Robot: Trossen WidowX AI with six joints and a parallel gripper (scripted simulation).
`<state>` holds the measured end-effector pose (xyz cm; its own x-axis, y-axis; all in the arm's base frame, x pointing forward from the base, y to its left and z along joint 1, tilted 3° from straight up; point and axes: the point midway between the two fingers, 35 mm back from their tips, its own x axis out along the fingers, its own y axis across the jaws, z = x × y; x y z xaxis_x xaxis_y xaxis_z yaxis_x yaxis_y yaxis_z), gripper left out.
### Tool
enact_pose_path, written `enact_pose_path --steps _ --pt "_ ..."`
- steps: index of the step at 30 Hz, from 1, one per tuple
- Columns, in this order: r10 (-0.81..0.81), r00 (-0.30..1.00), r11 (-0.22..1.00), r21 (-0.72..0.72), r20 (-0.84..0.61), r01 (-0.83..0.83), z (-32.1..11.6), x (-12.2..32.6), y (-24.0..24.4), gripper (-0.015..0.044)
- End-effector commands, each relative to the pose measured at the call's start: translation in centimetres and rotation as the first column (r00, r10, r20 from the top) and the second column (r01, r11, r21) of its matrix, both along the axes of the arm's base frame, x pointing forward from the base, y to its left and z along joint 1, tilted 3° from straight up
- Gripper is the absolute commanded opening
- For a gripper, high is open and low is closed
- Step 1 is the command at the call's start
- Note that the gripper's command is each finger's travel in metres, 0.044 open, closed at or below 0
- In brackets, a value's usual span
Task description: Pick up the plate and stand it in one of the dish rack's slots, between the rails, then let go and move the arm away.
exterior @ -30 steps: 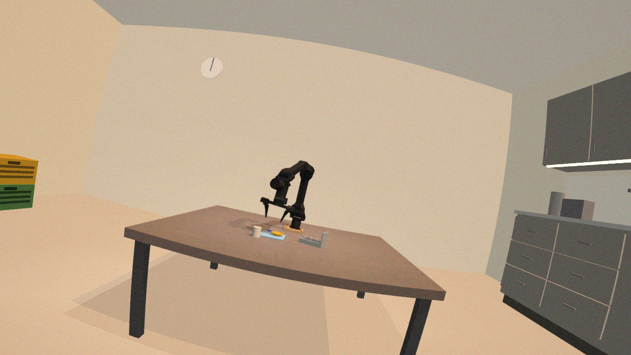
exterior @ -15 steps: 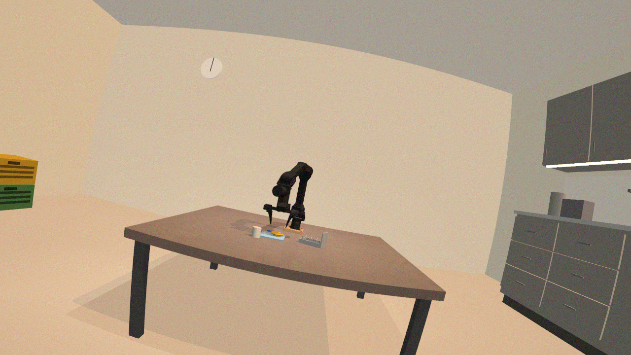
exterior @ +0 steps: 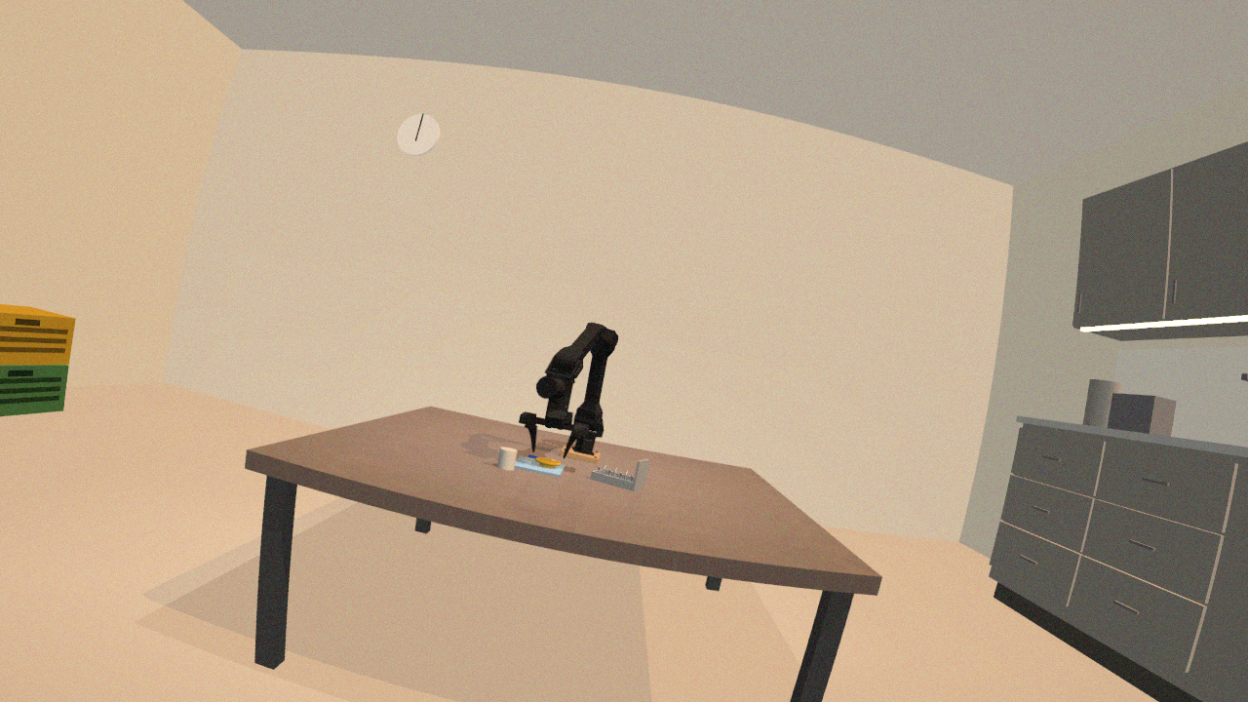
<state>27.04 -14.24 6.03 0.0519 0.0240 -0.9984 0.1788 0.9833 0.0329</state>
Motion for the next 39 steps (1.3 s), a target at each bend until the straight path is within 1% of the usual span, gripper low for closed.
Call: enact_pose_path --steps 1,14,16,19,24,35,39 --pt "-0.003 1.0 1.0 0.008 -0.002 0.003 -0.8 0.0 0.1 0.04" --pt "-0.003 1.0 1.0 0.008 -0.003 0.003 -2.8 -0.1 0.2 0.04" --pt "-0.003 1.0 1.0 0.008 -0.003 0.003 -2.9 -0.1 0.2 0.04" --pt "-0.003 1.0 1.0 0.008 -0.003 0.003 -2.9 -0.1 0.2 0.0385" --pt "-0.003 1.0 1.0 0.008 -0.003 0.003 -2.9 -0.1 0.2 0.0385" --pt "-0.003 1.0 1.0 0.008 -0.003 0.003 -2.9 -0.1 0.2 0.0312" --pt "-0.003 1.0 1.0 0.008 -0.002 0.003 -2.3 0.0 0.1 0.0207"
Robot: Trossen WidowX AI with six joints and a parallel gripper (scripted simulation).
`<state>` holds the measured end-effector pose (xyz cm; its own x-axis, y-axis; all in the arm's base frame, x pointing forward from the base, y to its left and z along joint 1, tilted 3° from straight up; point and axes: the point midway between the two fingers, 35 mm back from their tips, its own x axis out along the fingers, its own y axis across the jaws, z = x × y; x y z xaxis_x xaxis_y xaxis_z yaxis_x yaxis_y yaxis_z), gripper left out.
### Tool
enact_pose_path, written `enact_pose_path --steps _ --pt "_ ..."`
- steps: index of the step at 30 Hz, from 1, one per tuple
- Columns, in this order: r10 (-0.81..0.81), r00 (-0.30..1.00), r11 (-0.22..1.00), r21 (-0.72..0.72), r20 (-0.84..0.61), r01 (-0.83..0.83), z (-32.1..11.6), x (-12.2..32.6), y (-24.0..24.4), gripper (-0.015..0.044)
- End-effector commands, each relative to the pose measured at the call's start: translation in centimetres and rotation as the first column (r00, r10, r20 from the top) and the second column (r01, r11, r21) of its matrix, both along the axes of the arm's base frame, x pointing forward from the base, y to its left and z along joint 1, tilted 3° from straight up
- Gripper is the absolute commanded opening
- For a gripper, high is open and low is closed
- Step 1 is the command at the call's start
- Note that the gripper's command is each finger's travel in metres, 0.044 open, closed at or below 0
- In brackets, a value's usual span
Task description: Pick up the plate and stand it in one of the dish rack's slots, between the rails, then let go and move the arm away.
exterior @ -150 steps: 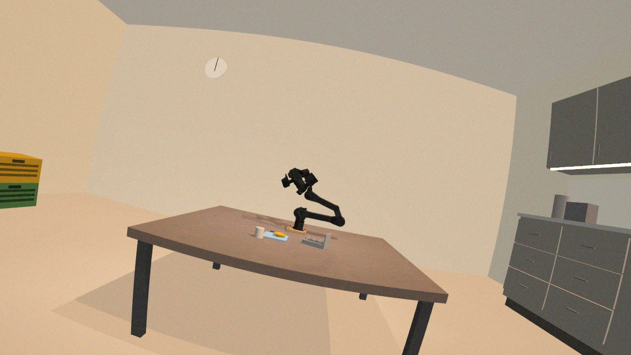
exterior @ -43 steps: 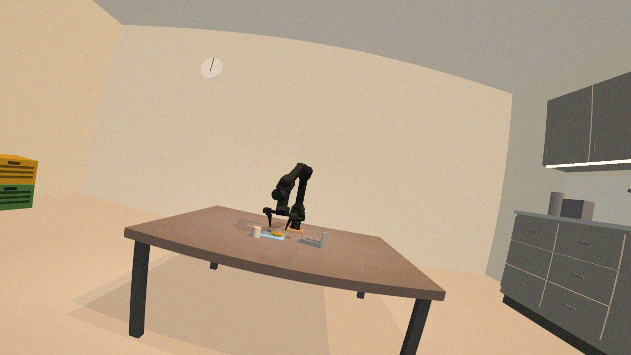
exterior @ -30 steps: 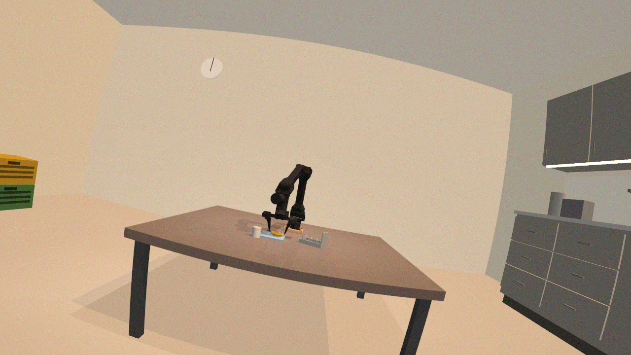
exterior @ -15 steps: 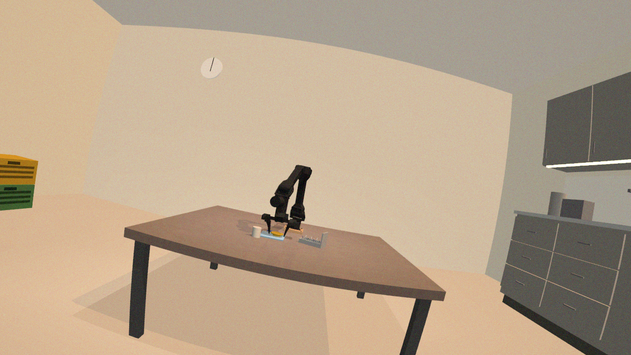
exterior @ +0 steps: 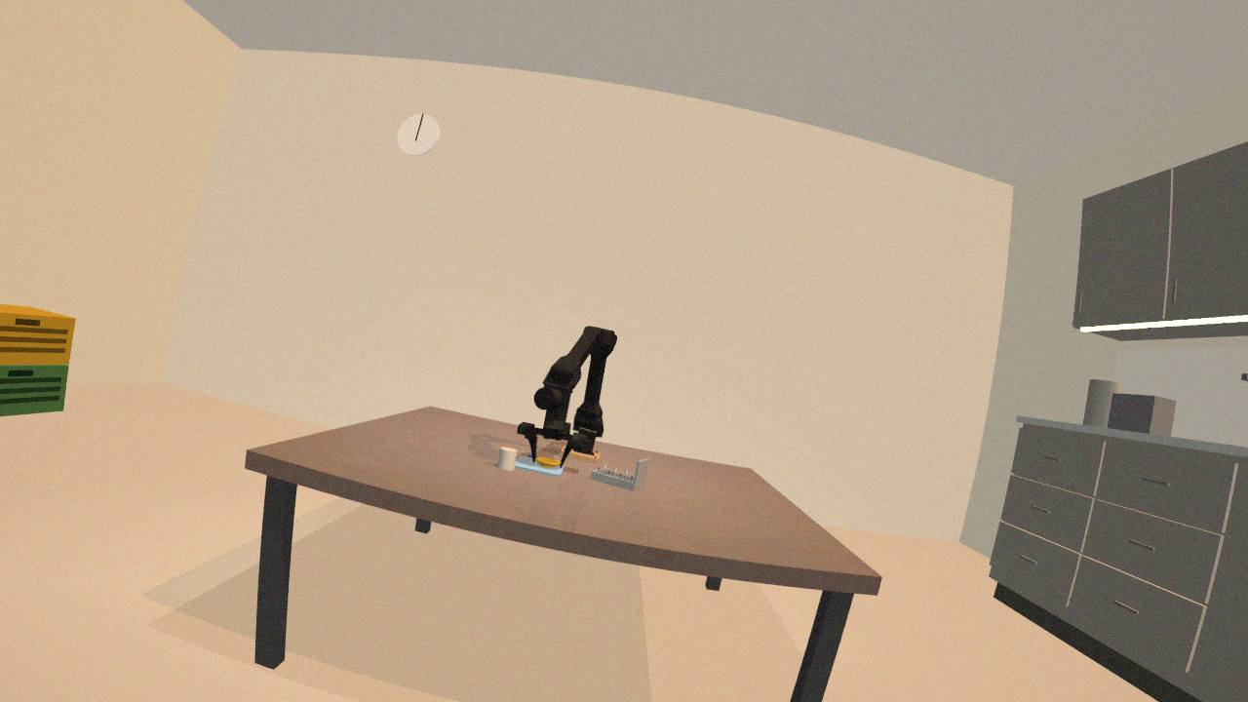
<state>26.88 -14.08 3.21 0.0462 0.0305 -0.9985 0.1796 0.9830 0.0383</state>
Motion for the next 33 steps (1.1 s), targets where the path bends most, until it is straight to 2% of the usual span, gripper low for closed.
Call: enact_pose_path --steps 1,8,33 --pt "-0.003 1.0 1.0 0.002 0.003 0.003 0.9 0.3 -0.2 0.0181" --pt "-0.003 1.0 1.0 0.001 0.004 0.003 3.8 0.8 -0.6 0.0" --pt "-0.003 1.0 1.0 0.001 0.004 0.003 13.3 1.2 -1.5 0.0"
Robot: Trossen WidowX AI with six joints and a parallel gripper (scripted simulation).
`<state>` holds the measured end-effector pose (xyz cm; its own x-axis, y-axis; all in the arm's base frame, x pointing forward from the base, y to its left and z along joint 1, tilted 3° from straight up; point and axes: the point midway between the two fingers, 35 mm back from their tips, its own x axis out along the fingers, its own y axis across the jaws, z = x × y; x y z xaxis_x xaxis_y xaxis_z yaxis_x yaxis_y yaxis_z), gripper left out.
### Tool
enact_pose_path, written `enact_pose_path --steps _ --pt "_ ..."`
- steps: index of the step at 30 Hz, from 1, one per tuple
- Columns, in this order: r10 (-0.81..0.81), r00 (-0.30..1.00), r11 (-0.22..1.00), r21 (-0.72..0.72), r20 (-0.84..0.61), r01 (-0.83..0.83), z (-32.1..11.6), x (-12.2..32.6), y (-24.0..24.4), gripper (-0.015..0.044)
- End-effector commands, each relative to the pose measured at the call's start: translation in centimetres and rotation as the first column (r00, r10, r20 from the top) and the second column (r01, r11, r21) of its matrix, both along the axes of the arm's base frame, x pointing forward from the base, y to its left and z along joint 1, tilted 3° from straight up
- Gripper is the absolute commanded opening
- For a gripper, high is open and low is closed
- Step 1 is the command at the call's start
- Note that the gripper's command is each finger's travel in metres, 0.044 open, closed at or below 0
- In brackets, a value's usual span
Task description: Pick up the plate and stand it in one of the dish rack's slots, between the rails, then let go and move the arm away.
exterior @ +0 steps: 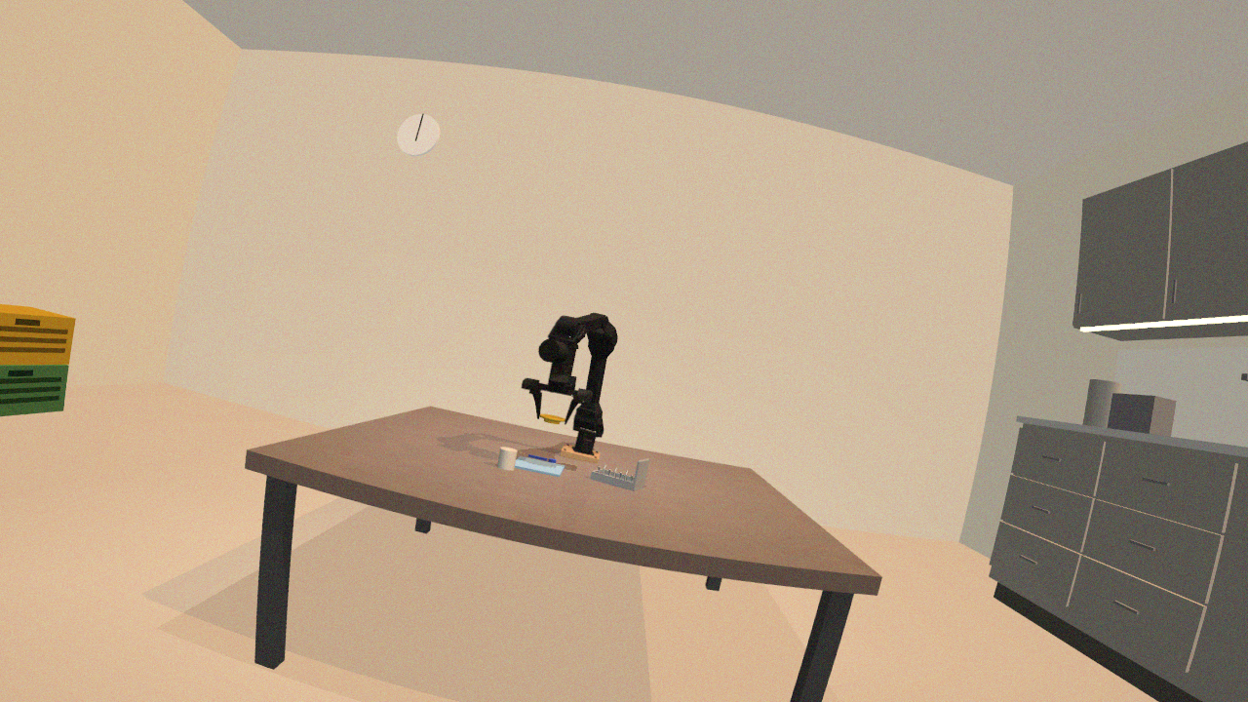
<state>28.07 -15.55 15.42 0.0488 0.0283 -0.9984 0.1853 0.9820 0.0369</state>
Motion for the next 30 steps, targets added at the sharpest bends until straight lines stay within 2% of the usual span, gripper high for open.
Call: enact_pose_path --steps 1,15,27,30 --pt "0.003 1.0 1.0 0.002 0.002 -0.003 1.4 0.0 -0.1 0.0" --pt "-0.002 1.0 1.0 0.003 0.001 0.002 5.0 -0.2 0.0 0.0" --pt "-0.38 0.925 0.924 0.027 -0.017 0.381 5.3 -0.8 10.2 0.0" --pt "-0.427 0.904 0.904 0.029 -0.02 0.427 5.3 -1.2 11.4 0.0"
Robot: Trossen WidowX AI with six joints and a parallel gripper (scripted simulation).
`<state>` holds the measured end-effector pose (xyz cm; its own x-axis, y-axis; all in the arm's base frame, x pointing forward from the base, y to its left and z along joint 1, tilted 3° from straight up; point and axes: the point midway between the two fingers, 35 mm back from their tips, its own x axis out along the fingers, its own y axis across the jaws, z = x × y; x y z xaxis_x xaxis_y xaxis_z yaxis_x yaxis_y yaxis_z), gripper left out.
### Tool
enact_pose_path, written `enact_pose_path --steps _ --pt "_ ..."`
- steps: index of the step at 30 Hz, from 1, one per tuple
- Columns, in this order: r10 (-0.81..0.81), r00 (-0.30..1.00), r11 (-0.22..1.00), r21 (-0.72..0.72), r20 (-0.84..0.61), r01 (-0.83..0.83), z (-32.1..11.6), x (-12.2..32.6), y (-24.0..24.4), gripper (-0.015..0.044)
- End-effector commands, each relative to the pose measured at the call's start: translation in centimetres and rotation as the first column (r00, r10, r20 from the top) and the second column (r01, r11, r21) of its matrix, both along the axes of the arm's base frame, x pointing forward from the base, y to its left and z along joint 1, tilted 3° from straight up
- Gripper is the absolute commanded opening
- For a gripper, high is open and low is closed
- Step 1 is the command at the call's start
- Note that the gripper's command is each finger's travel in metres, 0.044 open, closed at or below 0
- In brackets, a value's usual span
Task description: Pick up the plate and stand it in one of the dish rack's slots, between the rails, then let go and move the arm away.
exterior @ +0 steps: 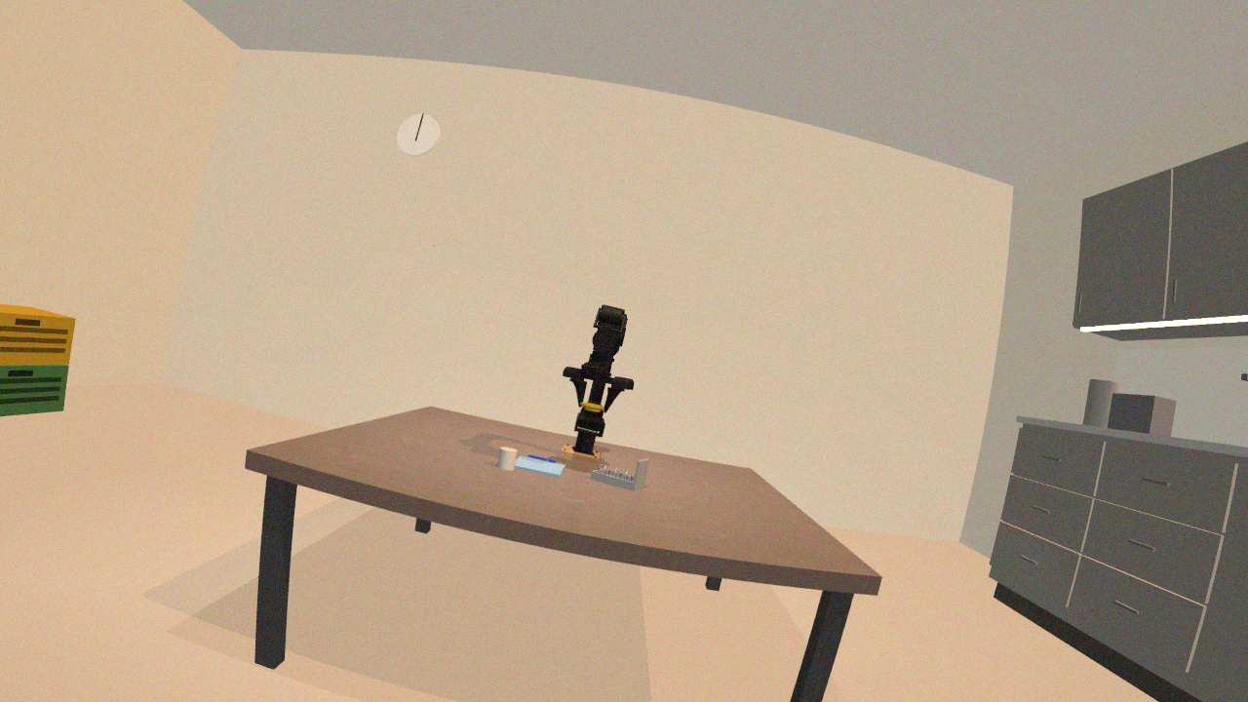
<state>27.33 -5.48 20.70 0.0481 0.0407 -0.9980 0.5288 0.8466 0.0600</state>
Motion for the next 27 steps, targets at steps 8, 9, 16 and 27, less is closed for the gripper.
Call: enact_pose_path --steps 8,9,16,27 --pt "-0.024 0.999 0.998 0.051 0.021 0.023 -0.9 0.3 1.6 0.0" --pt "-0.005 0.999 0.998 0.069 0.032 0.003 -1.3 0.5 1.7 0.0" --pt "0.118 0.985 0.973 0.182 0.129 -0.14 -3.7 2.3 2.3 0.0" --pt "0.273 0.897 0.884 0.279 0.347 -0.376 -6.8 4.5 3.0 0.0"
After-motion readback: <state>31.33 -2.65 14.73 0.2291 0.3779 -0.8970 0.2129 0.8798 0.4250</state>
